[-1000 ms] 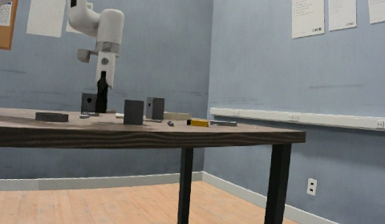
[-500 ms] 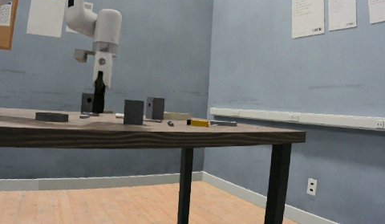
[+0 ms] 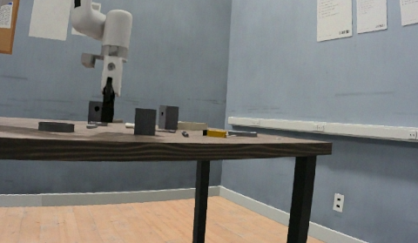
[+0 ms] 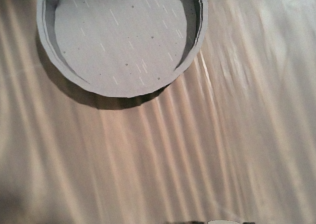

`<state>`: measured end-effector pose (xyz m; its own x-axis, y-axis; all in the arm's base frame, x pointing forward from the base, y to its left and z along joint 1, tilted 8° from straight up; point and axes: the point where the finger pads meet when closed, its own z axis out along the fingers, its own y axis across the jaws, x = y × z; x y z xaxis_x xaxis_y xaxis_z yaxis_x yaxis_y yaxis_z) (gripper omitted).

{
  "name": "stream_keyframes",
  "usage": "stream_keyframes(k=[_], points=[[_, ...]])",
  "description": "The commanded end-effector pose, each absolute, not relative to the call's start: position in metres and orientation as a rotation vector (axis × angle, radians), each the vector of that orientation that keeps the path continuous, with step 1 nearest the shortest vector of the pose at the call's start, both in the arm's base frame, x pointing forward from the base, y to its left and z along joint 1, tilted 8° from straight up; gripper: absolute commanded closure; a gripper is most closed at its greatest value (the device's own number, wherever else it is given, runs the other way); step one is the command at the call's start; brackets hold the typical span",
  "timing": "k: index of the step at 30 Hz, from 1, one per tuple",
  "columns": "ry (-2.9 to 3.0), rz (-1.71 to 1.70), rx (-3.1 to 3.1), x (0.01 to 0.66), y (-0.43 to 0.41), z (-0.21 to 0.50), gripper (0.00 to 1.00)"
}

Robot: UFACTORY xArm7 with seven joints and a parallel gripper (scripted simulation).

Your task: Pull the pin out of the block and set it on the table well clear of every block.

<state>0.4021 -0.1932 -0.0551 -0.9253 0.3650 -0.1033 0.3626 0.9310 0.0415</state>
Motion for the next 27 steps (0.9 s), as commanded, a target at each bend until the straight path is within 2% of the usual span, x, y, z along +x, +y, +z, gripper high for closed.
stream_keyframes(k=[1,27], points=[[2.975,0.031,0.563,0.4035,-0.194,-0.0538,1.0],[2.976,0.031,0.563,0.3972,-0.1915,-0.0554,1.0]])
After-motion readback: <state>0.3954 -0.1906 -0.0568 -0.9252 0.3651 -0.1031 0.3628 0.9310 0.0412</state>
